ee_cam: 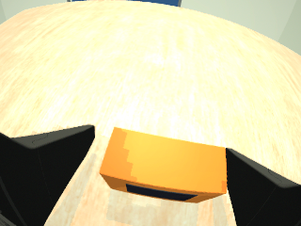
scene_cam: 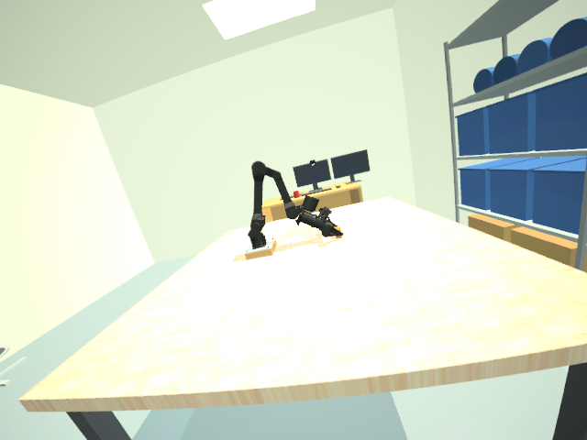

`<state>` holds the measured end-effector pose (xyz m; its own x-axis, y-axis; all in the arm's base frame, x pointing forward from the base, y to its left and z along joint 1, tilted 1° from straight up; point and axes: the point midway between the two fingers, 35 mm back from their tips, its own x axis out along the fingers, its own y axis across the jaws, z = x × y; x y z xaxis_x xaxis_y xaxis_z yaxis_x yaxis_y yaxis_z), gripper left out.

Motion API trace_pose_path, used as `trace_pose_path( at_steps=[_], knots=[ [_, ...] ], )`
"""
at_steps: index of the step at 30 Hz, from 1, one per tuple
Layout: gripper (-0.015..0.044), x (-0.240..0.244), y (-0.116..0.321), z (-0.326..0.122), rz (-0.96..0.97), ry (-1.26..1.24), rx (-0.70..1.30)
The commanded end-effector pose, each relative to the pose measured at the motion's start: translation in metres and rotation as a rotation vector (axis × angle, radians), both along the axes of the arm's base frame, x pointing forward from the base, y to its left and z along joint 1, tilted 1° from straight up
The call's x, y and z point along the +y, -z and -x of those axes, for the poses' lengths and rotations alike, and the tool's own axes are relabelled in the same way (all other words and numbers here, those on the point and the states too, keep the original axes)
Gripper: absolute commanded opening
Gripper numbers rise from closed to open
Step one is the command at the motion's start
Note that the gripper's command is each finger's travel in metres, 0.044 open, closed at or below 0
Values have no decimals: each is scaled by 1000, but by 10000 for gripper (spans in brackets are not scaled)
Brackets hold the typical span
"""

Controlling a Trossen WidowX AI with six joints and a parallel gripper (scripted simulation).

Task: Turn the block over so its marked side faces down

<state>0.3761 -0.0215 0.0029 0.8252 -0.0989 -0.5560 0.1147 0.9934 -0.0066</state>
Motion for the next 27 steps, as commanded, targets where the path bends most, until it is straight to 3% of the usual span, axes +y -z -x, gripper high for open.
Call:
trace_pose_path(
  at_steps=[1, 9, 27],
  knots=[
    [440, 0, -61, 4, -39, 4, 187],
    [440, 0, -73, 30, -55, 19, 325],
    [440, -1, -75, 24, -59, 18, 375]
  ],
)
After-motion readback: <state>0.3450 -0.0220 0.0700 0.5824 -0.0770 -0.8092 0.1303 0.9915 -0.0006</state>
